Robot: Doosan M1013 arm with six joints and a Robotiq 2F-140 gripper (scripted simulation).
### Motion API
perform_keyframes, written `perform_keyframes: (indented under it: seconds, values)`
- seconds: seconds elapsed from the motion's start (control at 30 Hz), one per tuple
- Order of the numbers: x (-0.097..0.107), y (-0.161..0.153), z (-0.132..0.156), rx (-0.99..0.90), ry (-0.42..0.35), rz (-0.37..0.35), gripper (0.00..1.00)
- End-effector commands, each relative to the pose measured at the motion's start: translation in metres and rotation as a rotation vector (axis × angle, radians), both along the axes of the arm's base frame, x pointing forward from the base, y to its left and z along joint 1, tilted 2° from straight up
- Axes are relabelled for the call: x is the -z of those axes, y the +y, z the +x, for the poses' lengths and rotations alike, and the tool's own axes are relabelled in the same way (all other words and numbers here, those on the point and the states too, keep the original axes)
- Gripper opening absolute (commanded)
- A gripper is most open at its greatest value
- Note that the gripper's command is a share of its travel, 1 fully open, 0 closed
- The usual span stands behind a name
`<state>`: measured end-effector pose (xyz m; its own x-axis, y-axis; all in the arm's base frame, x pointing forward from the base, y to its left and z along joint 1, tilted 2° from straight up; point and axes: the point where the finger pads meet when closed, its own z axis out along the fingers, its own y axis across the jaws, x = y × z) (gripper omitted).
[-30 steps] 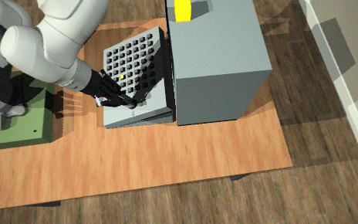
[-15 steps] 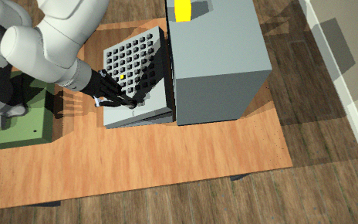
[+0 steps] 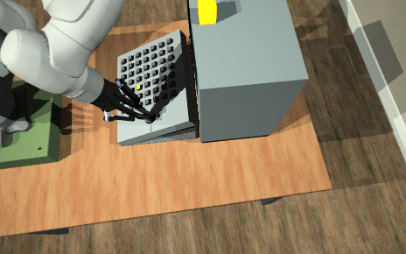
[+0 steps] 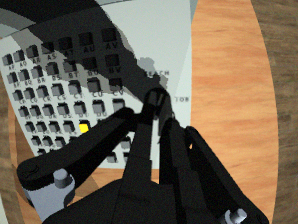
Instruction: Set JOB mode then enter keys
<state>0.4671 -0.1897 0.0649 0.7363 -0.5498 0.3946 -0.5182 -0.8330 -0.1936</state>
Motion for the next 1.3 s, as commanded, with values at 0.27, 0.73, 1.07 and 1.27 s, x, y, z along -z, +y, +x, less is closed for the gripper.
perform_keyframes:
  seconds: [0.27, 0.73, 1.07, 1.27]
  values:
    - [0.0, 0.0, 0.0, 0.299, -0.021, 0.145, 0.0]
    - [0.0, 0.0, 0.0, 0.686, -0.047, 0.332, 0.0]
    - [0.0, 0.0, 0.0, 0.884, -0.061, 0.428, 0.0]
    - [0.0, 0.0, 0.0, 0.996, -0.069, 0.482, 0.0]
